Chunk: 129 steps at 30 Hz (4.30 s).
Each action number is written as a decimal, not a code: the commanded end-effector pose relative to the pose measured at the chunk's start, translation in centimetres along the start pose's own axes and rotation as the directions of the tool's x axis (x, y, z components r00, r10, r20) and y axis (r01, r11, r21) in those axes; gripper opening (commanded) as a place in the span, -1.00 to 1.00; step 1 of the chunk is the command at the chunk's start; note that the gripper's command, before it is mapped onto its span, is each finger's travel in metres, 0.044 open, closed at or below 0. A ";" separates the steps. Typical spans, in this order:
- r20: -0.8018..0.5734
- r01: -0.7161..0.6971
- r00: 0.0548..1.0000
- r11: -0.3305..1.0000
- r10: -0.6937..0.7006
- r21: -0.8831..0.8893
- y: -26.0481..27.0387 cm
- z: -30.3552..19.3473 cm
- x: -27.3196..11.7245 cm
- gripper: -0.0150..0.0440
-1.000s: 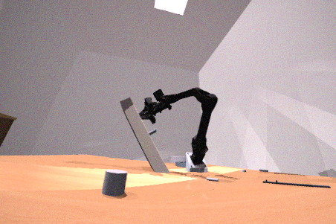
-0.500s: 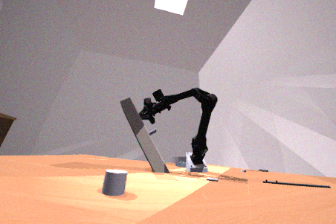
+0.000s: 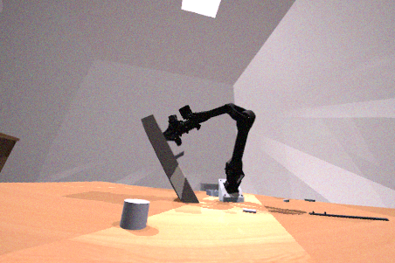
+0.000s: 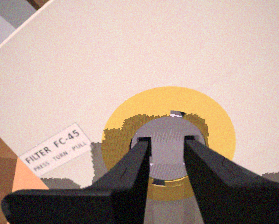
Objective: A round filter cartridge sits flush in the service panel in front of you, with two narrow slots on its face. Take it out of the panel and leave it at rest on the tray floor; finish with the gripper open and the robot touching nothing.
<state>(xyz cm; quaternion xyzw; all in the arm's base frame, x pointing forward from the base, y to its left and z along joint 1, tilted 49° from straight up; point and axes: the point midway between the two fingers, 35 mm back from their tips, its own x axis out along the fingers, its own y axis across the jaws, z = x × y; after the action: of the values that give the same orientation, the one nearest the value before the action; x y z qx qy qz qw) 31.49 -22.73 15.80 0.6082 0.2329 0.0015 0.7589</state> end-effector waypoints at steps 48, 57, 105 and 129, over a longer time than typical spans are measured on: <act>-0.003 0.001 1.000 0.423 -0.008 -0.906 -0.1 0.0 1.0 -0.49; -0.003 -0.002 1.000 0.127 -0.008 -0.992 -0.1 0.0 1.1 -0.49; -0.003 -0.002 1.000 0.164 -0.008 -0.987 -0.1 0.0 1.2 -0.49; 0.005 0.003 1.000 0.181 0.011 -0.983 -0.1 0.0 0.0 -0.49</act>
<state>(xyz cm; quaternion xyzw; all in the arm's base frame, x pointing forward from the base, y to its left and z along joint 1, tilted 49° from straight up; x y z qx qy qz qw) 31.54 -22.74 15.69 -0.0173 0.1720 0.1488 0.9736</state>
